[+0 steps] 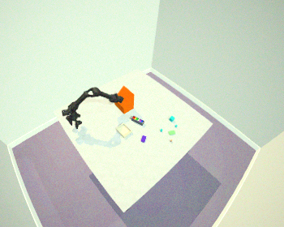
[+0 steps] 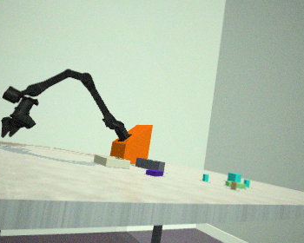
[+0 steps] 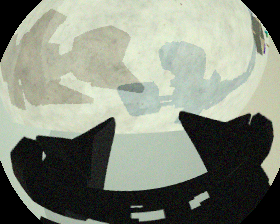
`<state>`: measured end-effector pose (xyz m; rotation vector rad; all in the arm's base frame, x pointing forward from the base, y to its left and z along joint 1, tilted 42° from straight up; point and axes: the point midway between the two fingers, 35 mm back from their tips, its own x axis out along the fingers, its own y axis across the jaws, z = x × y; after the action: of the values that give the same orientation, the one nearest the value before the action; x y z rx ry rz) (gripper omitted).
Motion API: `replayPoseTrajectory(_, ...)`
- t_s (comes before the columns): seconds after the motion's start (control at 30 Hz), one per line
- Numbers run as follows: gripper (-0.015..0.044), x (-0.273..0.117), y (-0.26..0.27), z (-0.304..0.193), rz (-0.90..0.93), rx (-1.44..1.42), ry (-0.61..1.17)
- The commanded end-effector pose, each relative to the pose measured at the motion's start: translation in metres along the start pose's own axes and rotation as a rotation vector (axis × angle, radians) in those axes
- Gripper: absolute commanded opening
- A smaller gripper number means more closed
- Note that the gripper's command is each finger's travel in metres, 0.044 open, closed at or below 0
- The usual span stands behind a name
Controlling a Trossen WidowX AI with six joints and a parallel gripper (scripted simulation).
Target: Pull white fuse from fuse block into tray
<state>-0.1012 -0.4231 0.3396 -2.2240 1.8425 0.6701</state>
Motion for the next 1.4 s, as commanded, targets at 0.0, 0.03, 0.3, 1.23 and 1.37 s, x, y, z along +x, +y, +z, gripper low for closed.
replayPoseTrajectory(0.0,0.0400,-0.003,0.000,-0.001,0.000,0.000,0.000)
replayPoseTrajectory(0.03,0.0400,-0.011,-0.001,-0.005,0.000,0.000,0.000)
replayPoseTrajectory(0.3,0.0400,-0.051,-0.007,-0.021,0.000,-0.001,-0.001)
replayPoseTrajectory(1.23,0.0071,0.048,-0.384,0.082,-0.766,-2.053,0.257)
replayPoseTrajectory(1.37,0.0071,0.020,-0.433,0.094,-0.834,-2.296,0.412)
